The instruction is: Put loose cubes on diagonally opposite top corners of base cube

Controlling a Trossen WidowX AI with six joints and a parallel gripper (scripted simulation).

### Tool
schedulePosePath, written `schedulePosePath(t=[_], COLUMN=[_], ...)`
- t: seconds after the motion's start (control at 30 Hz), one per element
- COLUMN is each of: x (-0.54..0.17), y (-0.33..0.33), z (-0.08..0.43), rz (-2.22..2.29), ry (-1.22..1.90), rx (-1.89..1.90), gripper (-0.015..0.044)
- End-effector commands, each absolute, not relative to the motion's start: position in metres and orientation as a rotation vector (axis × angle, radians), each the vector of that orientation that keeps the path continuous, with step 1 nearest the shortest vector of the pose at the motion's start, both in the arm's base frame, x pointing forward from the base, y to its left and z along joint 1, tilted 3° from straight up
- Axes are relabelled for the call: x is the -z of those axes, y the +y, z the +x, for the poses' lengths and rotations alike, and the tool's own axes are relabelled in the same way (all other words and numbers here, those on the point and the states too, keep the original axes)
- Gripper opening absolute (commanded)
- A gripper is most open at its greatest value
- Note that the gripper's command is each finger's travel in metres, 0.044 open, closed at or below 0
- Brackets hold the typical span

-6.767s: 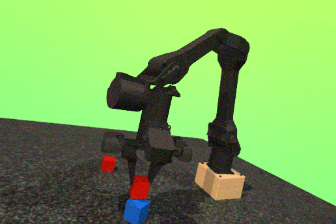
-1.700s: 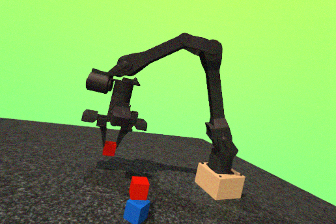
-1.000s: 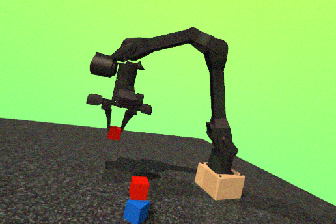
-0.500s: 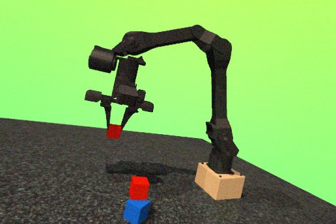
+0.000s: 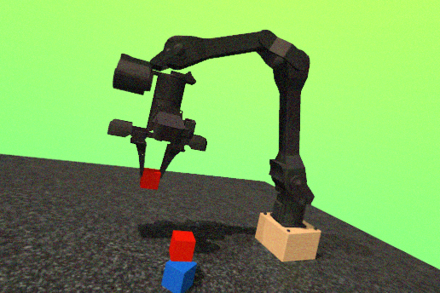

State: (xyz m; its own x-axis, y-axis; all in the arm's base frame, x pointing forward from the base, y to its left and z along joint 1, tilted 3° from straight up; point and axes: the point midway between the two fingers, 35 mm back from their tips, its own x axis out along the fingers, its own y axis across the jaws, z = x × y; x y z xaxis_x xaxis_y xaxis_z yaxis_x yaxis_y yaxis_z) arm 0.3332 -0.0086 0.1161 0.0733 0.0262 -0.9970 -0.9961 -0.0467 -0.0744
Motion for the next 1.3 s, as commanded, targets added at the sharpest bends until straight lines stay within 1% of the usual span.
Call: schedulePosePath(t=[0.0, 1.27], x=[-0.113, -0.110], y=[0.006, 0.118], z=[0.330, 0.291], rz=[-1.255, -1.230], ry=[1.124, 1.129], rx=[-1.200, -1.190], gripper=[0.0105, 0.0105])
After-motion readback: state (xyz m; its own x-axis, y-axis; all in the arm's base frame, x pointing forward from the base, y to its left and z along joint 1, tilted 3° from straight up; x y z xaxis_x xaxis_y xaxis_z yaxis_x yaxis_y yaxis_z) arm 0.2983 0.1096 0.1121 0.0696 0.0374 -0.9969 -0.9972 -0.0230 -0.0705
